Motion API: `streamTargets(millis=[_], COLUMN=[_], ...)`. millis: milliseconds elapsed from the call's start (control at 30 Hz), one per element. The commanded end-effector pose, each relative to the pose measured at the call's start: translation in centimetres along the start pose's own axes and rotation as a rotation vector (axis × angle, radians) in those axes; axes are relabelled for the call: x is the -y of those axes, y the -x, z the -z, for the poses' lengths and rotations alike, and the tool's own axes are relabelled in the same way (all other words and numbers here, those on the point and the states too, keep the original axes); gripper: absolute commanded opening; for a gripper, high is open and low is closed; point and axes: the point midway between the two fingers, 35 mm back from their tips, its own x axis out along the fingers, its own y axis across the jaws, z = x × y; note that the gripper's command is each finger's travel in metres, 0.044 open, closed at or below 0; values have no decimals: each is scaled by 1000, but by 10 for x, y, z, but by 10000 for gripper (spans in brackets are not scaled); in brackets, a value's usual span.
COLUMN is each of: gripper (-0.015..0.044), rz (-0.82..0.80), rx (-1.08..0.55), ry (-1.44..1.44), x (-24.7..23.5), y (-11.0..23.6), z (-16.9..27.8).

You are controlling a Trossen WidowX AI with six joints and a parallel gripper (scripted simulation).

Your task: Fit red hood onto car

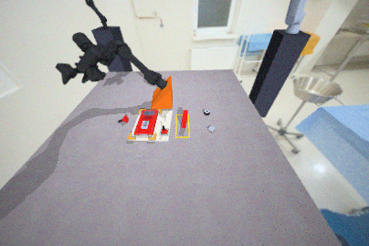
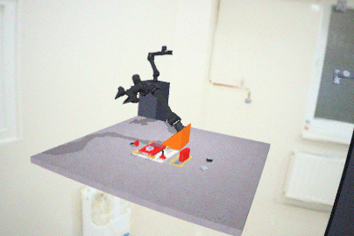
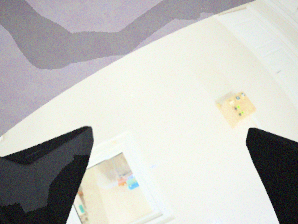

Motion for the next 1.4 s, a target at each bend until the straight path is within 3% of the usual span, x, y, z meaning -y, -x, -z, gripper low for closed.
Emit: streamTargets(millis=[0,67,533,767,967,1167,1367], gripper=[414,361,0,0,0,0,0], rz=[6,54,392,489,630,786,947], rx=[-1,-9,-83,-150,-290,-518,-863], ry=[10,91,1368,1738,2250,2763,3229], x=[1,7,79,88,98,99,90], y=[0,-1,35,47,71,98,127], z=[-1,-13,-113,-148,-197,-249,-298])
